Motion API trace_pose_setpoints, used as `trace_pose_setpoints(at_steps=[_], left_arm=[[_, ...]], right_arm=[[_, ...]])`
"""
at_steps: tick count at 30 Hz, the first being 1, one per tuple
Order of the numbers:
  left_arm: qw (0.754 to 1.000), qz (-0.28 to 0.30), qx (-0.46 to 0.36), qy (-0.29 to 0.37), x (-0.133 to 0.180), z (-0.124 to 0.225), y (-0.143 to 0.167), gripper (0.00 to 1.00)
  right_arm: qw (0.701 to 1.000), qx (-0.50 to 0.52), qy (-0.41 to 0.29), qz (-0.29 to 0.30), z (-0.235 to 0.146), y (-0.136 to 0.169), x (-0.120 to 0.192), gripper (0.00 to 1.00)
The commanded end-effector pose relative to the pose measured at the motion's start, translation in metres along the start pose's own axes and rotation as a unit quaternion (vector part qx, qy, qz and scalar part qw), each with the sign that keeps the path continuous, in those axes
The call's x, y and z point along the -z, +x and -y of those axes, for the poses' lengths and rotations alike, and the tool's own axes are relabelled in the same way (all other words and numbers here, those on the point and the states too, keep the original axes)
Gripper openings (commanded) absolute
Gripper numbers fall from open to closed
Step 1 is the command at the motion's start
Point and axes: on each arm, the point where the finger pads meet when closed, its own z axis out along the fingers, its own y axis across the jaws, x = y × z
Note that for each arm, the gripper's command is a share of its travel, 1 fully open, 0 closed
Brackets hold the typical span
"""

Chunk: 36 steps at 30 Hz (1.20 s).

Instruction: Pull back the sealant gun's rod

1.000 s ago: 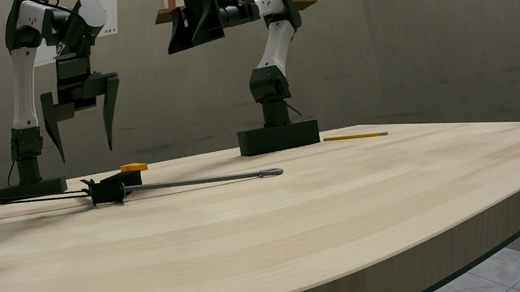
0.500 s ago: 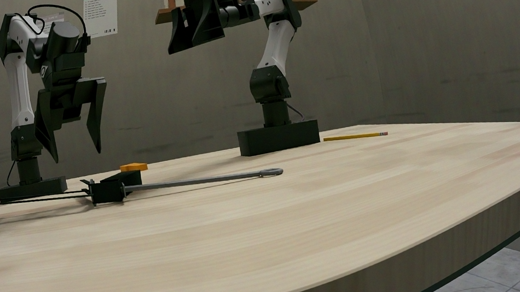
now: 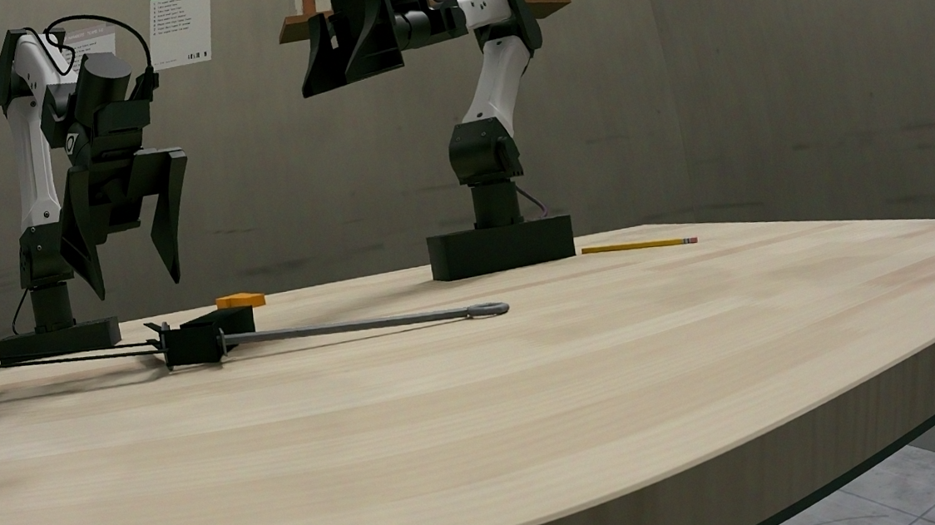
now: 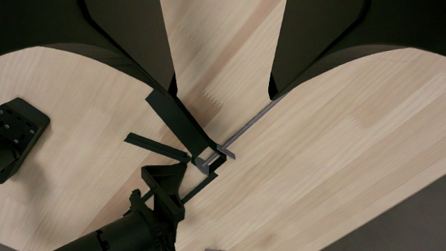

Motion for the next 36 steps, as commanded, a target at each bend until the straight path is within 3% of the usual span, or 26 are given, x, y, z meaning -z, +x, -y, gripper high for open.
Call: trace_pose_setpoints(at_steps=[1, 36], left_arm=[[1.000, 0.019, 0.002, -0.002, -0.0013, 0.0001, -0.0070, 0.70], [1.000, 0.019, 0.002, -0.002, -0.0013, 0.0001, -0.0070, 0.70]], right_arm=[[1.000, 0.000, -0.001, 0.031, 0.0024, -0.0111, 0.0009, 1.00], [1.000, 0.002, -0.003, 0.031, 0.0007, -0.0143, -0.0010, 1.00]])
